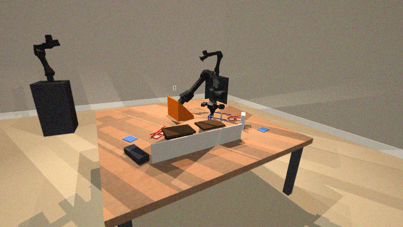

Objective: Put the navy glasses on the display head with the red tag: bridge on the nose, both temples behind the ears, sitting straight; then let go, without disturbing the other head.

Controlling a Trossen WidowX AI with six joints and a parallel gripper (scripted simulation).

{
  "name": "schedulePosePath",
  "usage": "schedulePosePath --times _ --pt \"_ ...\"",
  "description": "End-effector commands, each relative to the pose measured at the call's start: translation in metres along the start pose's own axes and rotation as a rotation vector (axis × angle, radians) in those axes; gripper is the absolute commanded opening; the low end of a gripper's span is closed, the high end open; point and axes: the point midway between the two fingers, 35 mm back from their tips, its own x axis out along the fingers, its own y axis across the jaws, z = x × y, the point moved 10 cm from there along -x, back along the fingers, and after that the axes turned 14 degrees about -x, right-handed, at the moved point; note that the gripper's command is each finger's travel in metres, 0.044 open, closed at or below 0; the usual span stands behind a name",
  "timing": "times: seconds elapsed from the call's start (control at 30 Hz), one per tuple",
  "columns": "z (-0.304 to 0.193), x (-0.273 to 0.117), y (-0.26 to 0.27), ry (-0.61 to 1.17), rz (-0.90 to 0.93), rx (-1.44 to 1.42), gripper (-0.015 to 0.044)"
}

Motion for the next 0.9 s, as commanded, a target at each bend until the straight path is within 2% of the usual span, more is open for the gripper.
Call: schedulePosePath --times 0.0,0.67,0.87 --pt "-0.001 0.0 0.0 0.0 -0.001 -0.003 0.0" --pt "-0.008 0.0 0.002 0.0 -0.001 -0.003 0.0" --pt "-0.008 -0.019 0.003 -0.002 -0.003 -0.003 0.0"
